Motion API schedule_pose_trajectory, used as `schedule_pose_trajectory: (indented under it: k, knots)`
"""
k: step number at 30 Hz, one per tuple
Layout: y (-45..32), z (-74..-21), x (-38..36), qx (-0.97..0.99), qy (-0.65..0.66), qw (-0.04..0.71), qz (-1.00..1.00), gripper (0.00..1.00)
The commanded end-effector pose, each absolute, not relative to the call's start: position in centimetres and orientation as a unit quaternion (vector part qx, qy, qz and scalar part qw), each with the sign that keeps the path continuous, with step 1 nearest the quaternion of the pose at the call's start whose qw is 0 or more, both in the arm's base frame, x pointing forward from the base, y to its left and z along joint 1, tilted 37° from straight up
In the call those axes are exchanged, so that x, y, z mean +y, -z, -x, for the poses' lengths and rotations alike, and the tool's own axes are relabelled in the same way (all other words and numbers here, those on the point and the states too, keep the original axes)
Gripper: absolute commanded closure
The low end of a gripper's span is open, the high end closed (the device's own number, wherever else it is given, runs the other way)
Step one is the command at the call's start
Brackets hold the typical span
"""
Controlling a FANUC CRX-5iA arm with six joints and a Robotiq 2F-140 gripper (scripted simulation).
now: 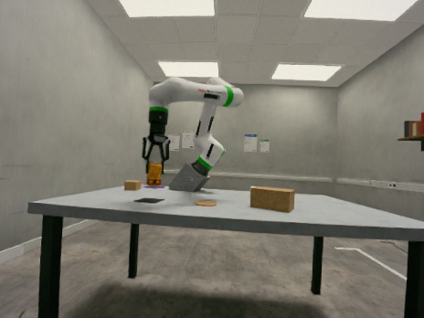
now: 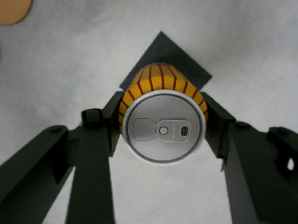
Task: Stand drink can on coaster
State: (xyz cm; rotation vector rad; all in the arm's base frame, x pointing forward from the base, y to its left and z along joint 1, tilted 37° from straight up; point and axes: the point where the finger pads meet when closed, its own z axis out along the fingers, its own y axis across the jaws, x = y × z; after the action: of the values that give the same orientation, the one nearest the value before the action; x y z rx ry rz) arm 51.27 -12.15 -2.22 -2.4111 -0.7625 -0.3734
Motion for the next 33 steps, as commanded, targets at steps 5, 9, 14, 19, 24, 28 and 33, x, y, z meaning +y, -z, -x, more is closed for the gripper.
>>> schedule_pose_trajectory:
  k: [5, 9, 14, 19, 24, 28, 33]
  knots:
    - [-0.6, -51.0, -14.3, -0.286, 0.140, 0.288, 0.903, 0.90]
    - [-0.7, -51.0, -14.4, -0.286, 0.140, 0.288, 0.903, 0.90]
    - [-0.7, -51.0, -14.4, -0.286, 0.140, 0.288, 0.903, 0.90]
    - [-0.9, -51.0, -14.2, -0.286, 0.140, 0.288, 0.903, 0.90]
    - [-1.4, -51.1, -13.6, -0.286, 0.140, 0.287, 0.903, 0.90]
    - [-1.7, -51.1, -13.3, -0.286, 0.140, 0.287, 0.904, 0.90]
    - [-2.8, -51.3, -12.0, -0.286, 0.139, 0.286, 0.904, 0.90]
